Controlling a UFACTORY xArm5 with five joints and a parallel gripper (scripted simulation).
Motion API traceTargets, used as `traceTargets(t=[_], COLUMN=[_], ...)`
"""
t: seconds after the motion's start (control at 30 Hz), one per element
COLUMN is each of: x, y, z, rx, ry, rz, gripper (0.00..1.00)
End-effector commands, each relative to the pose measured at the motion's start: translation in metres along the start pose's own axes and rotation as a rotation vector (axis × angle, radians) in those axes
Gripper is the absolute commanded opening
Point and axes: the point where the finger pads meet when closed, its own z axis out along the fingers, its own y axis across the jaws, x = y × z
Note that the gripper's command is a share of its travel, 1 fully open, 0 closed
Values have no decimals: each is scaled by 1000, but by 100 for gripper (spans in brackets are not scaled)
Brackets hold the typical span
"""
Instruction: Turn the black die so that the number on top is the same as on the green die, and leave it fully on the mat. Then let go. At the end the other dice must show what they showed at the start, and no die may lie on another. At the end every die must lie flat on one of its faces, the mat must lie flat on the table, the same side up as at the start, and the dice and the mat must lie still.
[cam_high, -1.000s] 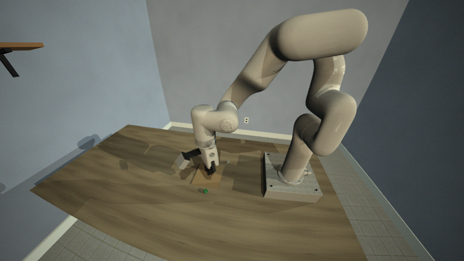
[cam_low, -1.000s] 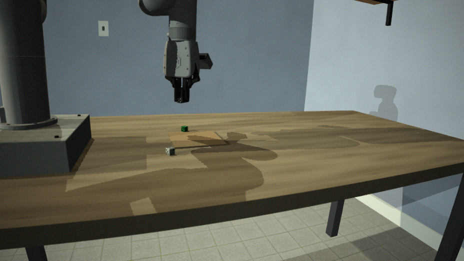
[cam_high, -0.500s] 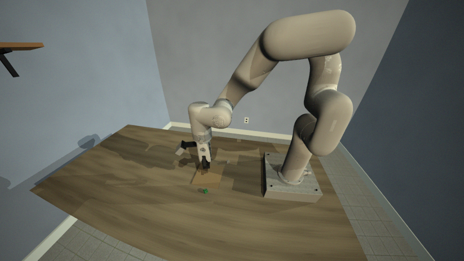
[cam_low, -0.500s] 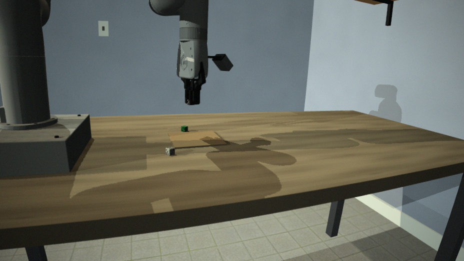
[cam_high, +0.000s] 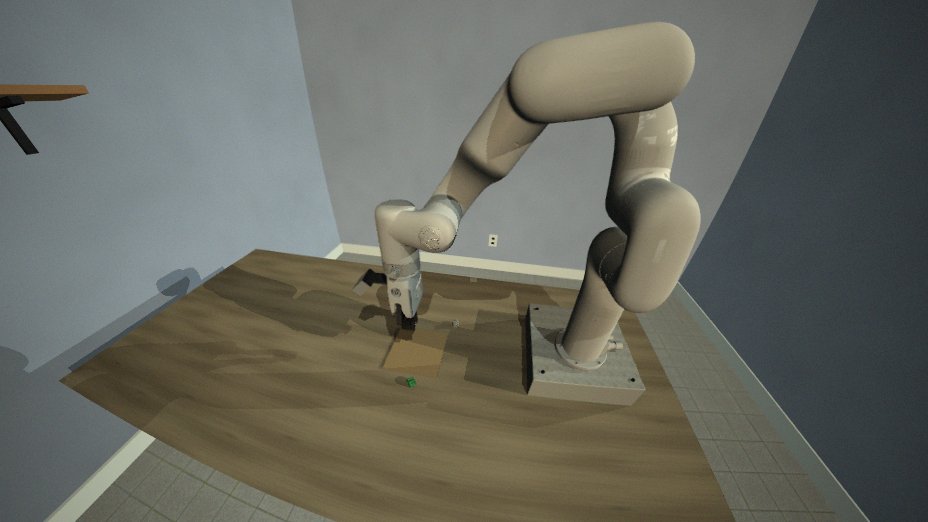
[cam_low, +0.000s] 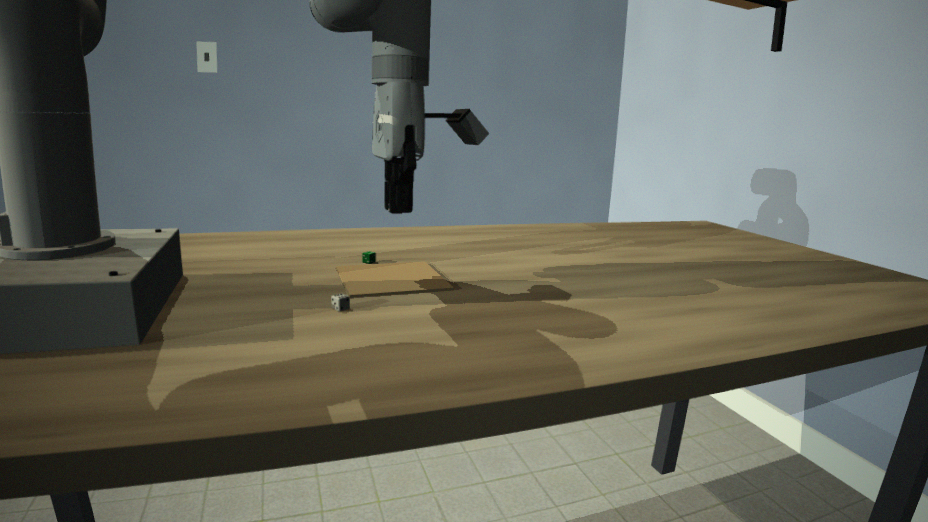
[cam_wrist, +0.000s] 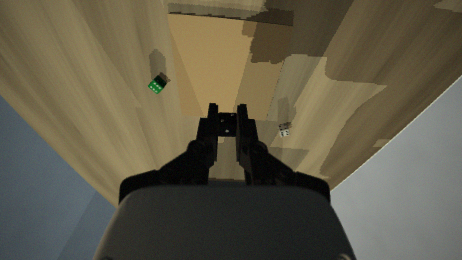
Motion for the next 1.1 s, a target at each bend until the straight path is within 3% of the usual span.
traceTargets(t=[0.0,0.1,0.23,0.33,0.4,0.5,0.57,0.67,0.7,0.97,1.07], x=[1,0,-2,-2,-3,-3,-4,-5,-6,-8,-8], y=[0,0,1,1,1,1,1,1,1,1,1], z=[-1,-1,-1,-1,0,0,0,0,-1,-1,-1], rx=[0,-1,-2,-2,-3,-3,-4,-4,-5,-7,-7], ry=[40,109,247,288,354,373,458,500,543,716,725], rz=[5,5,4,4,4,4,3,3,3,2,2], gripper=[11,11,11,11,11,11,11,11,11,11,11])
